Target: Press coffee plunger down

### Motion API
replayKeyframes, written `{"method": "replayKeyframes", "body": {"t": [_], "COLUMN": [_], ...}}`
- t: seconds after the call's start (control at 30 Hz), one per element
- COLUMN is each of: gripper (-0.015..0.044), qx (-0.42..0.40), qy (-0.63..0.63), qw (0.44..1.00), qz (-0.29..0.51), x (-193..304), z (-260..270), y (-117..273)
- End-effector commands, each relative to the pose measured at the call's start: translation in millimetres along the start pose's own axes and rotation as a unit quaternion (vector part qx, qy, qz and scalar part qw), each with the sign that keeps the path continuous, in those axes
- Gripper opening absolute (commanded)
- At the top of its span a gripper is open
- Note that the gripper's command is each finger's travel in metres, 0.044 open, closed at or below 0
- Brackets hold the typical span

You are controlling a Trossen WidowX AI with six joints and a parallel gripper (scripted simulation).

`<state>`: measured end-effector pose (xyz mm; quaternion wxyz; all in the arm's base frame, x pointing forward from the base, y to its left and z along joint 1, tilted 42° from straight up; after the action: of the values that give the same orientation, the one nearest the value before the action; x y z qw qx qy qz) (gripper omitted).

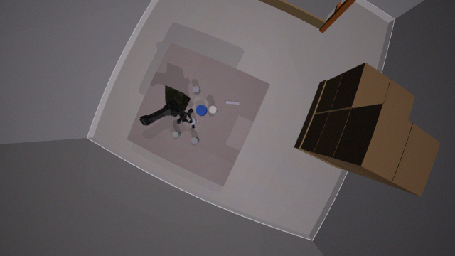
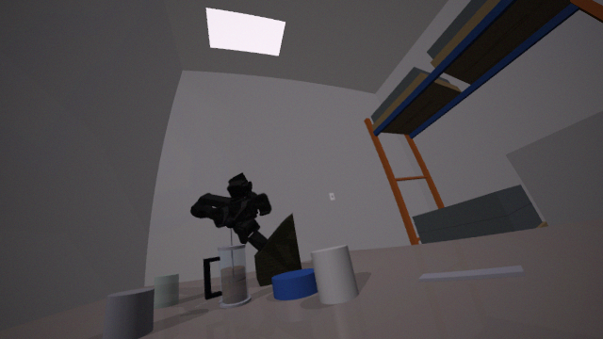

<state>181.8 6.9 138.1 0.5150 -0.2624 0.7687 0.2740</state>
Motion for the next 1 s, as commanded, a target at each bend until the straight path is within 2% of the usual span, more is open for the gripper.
{"method": "replayKeyframes", "body": {"t": [0.0,0.97], "gripper": [0.0117,0.0117], "qx": [0.005,-0.001], "qy": [0.024,0.043], "qw": [1.000,0.999], "qz": [0.013,-0.017], "x": [20,23], "z": [-5,3], "y": [-7,-30]}}
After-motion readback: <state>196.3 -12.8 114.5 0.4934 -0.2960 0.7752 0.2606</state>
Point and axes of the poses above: the point midway between the two fingers, 35 mm back from their tips, its own y axis back along the fingers, its own z axis across the jaws, x = y × z, the point moved 8 cm from there along y, back along the fingers, and after that the axes turned 14 degrees about -y, right-handed, at the moved point
